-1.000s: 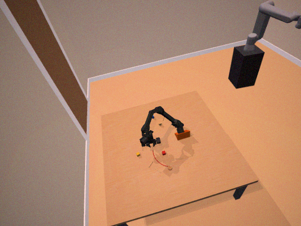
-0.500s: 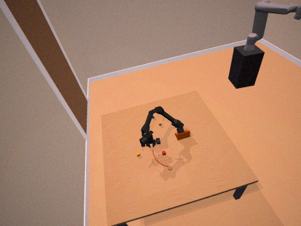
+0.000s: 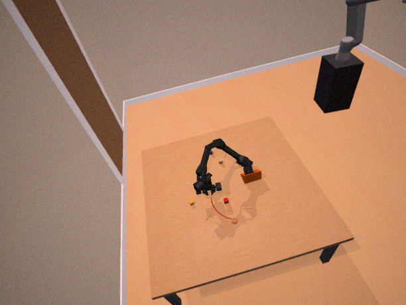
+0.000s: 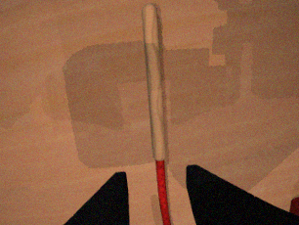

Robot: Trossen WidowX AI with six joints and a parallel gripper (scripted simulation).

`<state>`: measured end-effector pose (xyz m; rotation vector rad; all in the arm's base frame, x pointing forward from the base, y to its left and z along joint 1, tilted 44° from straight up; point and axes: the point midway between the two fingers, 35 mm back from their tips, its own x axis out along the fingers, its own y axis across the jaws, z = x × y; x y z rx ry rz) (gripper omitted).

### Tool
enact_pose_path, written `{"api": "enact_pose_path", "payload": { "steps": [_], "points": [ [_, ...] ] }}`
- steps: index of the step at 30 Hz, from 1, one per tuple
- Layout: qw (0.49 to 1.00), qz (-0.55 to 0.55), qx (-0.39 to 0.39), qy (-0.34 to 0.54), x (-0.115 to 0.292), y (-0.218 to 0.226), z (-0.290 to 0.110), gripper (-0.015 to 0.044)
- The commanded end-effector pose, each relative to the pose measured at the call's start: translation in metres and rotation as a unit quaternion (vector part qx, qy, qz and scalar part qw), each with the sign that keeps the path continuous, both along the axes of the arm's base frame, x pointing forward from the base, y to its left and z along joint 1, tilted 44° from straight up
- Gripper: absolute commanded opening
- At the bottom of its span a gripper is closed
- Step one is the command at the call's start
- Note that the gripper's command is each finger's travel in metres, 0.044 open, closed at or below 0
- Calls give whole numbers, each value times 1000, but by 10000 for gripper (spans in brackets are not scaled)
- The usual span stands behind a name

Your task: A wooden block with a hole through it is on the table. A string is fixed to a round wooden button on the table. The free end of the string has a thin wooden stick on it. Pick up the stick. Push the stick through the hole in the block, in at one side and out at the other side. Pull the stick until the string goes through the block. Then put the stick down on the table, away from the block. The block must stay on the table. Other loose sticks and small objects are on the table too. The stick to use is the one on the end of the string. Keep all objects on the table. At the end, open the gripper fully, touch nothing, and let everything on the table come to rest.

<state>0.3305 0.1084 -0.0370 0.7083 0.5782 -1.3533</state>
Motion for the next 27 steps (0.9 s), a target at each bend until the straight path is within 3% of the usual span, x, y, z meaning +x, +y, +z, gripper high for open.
{"api": "enact_pose_path", "payload": {
  "steps": [1, 25, 27],
  "points": [
    [1000, 1, -5, 5, -1, -7, -7, 120],
    [1000, 0, -6, 5, 0, -22, -22, 120],
    [1000, -1, -3, 3, 1, -21, -21, 68]
  ]
}}
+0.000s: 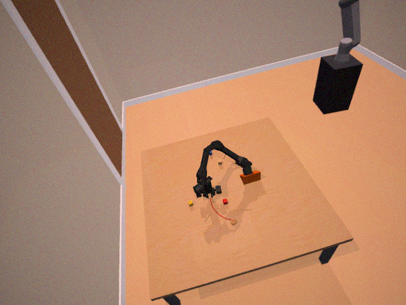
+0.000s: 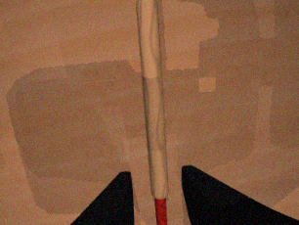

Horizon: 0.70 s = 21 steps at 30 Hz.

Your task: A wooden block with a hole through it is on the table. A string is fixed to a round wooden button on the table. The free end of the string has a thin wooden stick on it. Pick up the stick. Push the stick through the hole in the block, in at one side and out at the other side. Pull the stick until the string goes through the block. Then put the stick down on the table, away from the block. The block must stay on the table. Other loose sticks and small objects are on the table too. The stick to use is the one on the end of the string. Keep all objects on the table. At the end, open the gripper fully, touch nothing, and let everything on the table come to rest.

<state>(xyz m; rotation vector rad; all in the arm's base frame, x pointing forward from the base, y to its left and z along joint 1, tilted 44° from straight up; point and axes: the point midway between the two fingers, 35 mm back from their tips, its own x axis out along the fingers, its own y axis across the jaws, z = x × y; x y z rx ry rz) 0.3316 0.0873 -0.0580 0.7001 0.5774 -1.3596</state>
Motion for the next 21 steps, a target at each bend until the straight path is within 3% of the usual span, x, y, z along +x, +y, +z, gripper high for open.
{"api": "enact_pose_path", "payload": {
  "steps": [1, 3, 21],
  "points": [
    [1000, 0, 0, 0, 0, 0, 0, 41],
    [1000, 0, 0, 0, 0, 0, 0, 0],
    [1000, 0, 1, 0, -1, 9, 9, 0]
  ]
}}
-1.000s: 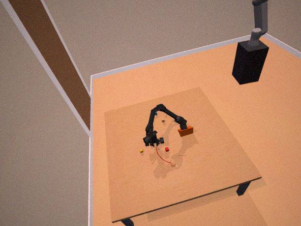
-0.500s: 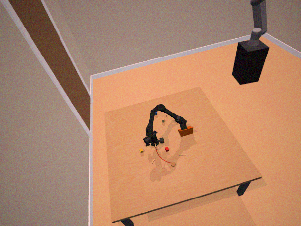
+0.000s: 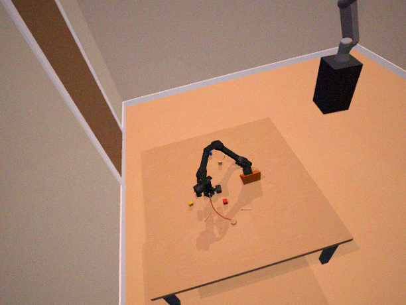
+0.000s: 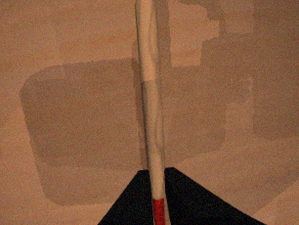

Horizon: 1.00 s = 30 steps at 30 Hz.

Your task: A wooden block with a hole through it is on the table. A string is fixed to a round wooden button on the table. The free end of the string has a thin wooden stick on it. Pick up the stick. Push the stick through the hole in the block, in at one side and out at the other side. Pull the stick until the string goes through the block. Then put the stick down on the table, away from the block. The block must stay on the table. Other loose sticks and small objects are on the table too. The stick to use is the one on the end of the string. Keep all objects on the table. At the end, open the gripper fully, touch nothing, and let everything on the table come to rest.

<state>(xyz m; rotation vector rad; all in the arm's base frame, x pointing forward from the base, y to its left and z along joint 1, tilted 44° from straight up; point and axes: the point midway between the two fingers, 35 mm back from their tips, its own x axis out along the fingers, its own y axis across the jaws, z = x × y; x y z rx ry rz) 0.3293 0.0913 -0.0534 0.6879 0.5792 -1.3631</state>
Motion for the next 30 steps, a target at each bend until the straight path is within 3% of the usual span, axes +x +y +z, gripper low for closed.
{"api": "enact_pose_path", "payload": {
  "steps": [1, 30],
  "points": [
    [1000, -1, 4, -4, 1, 6, 5, 0],
    [1000, -1, 5, -4, -4, 31, 32, 0]
  ]
}}
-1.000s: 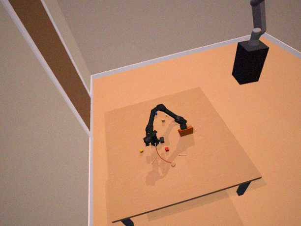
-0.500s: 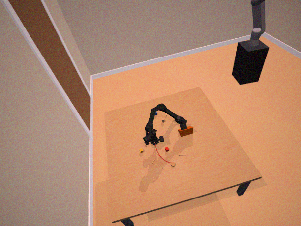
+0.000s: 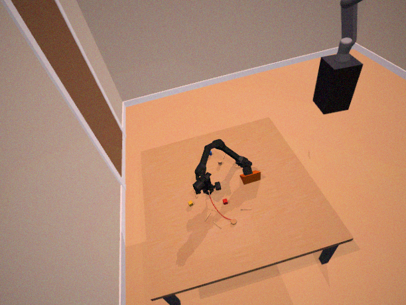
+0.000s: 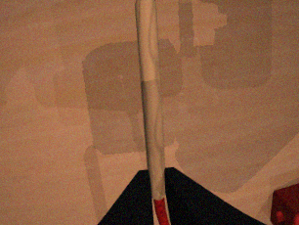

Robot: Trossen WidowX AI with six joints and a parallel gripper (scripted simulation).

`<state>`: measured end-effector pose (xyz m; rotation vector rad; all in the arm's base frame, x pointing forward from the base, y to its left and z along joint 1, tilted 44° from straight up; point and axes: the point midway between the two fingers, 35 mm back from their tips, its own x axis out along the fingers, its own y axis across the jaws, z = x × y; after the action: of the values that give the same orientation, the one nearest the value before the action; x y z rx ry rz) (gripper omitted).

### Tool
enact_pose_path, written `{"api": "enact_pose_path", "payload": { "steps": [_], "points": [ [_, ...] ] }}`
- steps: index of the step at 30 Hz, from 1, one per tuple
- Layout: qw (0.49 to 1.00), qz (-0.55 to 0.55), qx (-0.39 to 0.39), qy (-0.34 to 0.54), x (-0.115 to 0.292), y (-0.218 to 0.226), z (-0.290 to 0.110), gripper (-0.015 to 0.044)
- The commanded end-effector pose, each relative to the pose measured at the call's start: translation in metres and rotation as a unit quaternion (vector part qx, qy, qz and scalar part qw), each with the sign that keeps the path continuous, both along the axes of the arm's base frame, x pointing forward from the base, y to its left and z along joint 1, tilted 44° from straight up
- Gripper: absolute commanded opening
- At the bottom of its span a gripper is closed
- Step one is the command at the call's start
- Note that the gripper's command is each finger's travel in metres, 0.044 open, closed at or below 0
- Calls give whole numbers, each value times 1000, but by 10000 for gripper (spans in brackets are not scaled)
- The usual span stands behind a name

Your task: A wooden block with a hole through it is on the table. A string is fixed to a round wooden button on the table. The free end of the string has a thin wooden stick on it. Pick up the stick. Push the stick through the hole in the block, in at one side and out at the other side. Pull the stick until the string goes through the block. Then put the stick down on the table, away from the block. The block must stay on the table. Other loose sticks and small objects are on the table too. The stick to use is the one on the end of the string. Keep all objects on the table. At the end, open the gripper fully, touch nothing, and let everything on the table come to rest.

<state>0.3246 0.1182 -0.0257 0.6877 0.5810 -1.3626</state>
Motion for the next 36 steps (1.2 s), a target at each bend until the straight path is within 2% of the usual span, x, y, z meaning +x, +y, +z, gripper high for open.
{"api": "enact_pose_path", "payload": {
  "steps": [1, 18, 27, 36],
  "points": [
    [1000, -1, 5, -4, 1, 5, 6, 0],
    [1000, 9, -1, 7, -2, 8, 8, 0],
    [985, 126, -21, 114, -1, 14, 3, 0],
    [945, 241, -40, 219, 0, 20, -1, 0]
  ]
}}
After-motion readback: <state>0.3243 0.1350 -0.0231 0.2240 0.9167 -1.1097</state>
